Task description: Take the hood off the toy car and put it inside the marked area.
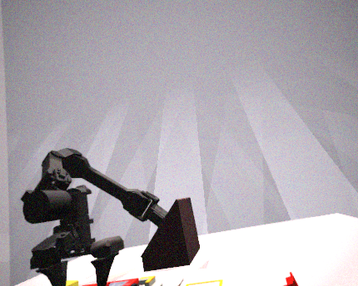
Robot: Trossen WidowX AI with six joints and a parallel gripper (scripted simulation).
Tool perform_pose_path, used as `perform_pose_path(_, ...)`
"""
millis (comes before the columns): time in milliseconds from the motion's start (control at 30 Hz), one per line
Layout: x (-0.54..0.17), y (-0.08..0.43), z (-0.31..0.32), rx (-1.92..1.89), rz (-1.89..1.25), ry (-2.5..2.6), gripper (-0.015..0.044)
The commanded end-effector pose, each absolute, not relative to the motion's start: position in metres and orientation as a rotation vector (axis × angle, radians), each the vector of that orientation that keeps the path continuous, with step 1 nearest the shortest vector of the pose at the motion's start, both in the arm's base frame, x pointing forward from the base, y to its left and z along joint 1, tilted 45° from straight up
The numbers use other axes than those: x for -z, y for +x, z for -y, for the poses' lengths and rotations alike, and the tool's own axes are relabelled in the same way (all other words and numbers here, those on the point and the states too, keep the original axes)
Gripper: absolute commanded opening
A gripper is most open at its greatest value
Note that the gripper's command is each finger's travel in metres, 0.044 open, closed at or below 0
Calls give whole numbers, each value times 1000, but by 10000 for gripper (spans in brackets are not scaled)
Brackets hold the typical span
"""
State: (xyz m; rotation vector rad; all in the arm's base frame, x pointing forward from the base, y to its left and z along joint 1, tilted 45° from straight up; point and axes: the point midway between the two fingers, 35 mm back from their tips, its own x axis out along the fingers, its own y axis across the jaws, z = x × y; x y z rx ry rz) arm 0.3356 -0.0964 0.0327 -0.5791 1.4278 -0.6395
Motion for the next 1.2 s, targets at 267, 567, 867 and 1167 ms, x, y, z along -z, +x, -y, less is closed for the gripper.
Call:
perform_pose_path(267,-27,333,102,638,-1436,-588,440)
perform_pose_path(567,-28,336,101,640,-1428,-580,328)
perform_pose_path(867,-28,336,101,640,-1428,-580,249)
perform_pose_path(1167,-32,336,98,639,-1428,-579,13)
